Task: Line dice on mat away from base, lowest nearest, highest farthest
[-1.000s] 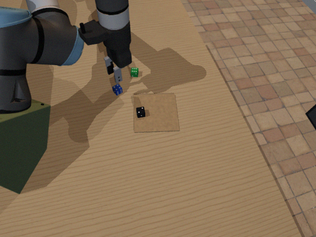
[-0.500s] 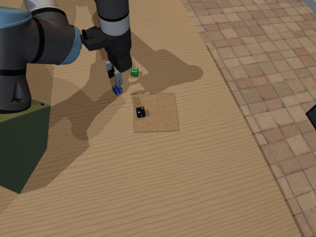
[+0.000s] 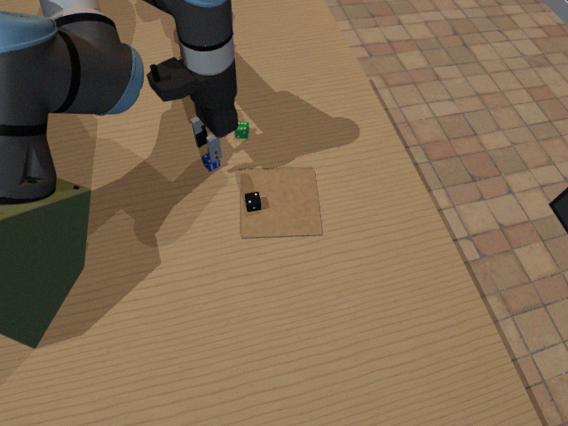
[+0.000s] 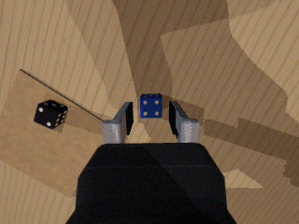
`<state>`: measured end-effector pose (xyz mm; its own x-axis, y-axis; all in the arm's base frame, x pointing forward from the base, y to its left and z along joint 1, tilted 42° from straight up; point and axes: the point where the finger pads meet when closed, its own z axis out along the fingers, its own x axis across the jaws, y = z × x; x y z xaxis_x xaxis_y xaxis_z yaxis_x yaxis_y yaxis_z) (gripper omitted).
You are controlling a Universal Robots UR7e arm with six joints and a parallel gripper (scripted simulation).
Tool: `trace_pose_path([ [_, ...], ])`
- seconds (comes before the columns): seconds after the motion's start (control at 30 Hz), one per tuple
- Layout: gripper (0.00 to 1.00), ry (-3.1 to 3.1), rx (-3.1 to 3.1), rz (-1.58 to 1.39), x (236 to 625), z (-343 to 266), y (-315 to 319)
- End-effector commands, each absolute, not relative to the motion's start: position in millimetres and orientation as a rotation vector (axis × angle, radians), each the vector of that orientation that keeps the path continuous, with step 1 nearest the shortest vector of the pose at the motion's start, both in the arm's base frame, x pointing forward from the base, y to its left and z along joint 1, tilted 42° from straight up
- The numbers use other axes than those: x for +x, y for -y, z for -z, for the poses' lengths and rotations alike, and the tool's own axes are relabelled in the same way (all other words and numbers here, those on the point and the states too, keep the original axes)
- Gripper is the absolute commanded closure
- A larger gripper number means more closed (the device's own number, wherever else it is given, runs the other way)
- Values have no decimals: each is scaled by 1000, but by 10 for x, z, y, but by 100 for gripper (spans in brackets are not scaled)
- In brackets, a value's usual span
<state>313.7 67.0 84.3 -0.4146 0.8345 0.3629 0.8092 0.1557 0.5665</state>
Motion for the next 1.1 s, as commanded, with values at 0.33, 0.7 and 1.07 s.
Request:
trace_pose_path([
  [0.33,21,-2361,1680,-1119,3174,-785,-714],
  [0.7,21,-2361,1680,-1119,3177,-781,-717],
  [1.07,21,-2361,1680,-1119,3177,-781,-717],
])
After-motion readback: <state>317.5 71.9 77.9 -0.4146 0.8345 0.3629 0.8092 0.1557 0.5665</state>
